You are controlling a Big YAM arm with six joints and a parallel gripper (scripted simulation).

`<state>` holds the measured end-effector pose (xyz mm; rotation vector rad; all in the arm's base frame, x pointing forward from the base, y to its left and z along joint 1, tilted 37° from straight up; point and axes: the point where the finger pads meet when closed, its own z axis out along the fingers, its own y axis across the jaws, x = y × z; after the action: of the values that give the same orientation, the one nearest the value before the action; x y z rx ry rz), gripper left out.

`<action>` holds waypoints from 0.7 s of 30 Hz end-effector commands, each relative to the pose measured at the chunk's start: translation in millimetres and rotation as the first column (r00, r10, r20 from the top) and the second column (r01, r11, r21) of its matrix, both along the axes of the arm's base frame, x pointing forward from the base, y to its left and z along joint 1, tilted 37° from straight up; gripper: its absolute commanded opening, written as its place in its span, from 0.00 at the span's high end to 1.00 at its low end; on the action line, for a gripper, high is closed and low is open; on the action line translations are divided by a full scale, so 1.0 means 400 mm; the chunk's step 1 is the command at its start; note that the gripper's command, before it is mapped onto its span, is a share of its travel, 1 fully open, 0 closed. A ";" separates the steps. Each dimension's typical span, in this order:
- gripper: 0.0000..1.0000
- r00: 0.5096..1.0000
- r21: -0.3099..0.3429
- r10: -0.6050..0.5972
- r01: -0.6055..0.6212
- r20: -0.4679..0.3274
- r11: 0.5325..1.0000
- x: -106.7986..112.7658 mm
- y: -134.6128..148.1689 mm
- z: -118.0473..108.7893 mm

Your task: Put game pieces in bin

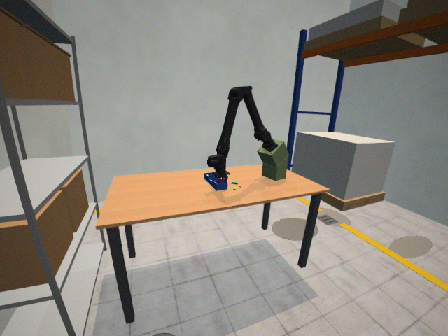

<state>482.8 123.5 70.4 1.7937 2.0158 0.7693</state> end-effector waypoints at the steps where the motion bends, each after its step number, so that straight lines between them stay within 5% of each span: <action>1: 0.69 1.000 0.003 -0.003 0.003 0.020 1.000 0.011 0.003 0.024; 16: 0.69 1.000 0.006 -0.003 0.003 0.014 1.000 -0.026 0.000 0.055; 17: 0.69 1.000 -0.002 -0.004 0.003 -0.015 1.000 -0.031 -0.002 0.023; 21: 0.69 1.000 0.005 -0.004 0.004 0.014 1.000 -0.035 -0.005 0.069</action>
<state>474.2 121.3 86.2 1.7924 2.0144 0.7714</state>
